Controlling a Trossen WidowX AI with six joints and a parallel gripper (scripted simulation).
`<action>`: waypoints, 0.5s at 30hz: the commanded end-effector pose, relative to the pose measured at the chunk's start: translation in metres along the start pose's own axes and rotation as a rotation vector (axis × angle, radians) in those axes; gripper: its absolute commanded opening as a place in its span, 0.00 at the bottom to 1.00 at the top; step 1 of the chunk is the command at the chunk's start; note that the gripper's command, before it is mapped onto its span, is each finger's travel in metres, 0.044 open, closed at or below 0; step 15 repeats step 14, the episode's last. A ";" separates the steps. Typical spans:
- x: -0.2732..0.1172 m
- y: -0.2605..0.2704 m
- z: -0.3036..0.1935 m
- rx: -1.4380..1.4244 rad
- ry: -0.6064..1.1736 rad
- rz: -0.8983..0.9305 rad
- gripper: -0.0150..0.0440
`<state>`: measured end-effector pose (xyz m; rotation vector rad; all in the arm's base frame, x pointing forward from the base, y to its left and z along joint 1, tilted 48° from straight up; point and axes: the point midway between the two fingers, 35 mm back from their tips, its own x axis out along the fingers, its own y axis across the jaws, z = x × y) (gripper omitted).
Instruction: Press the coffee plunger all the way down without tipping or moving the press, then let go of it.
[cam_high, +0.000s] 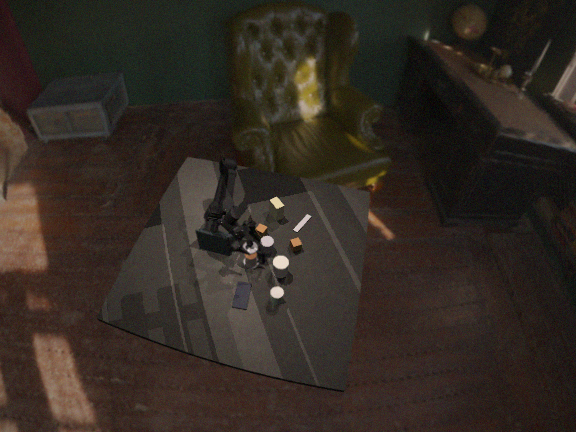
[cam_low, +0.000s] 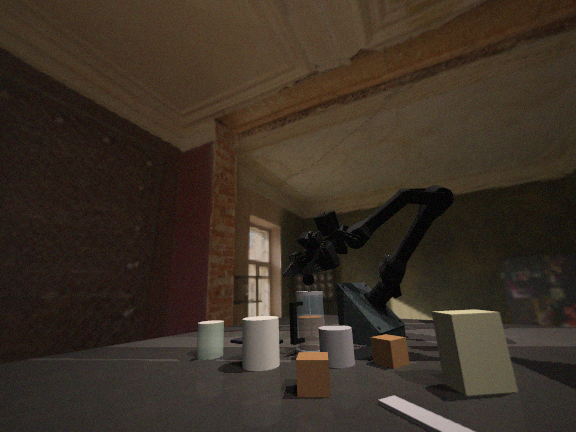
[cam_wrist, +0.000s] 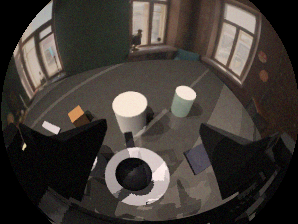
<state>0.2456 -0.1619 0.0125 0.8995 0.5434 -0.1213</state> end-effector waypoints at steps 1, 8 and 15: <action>-0.017 0.001 0.017 -0.016 -0.003 -0.001 1.00; -0.064 0.016 0.040 -0.015 0.003 0.011 1.00; -0.064 0.016 0.040 -0.015 0.003 0.011 1.00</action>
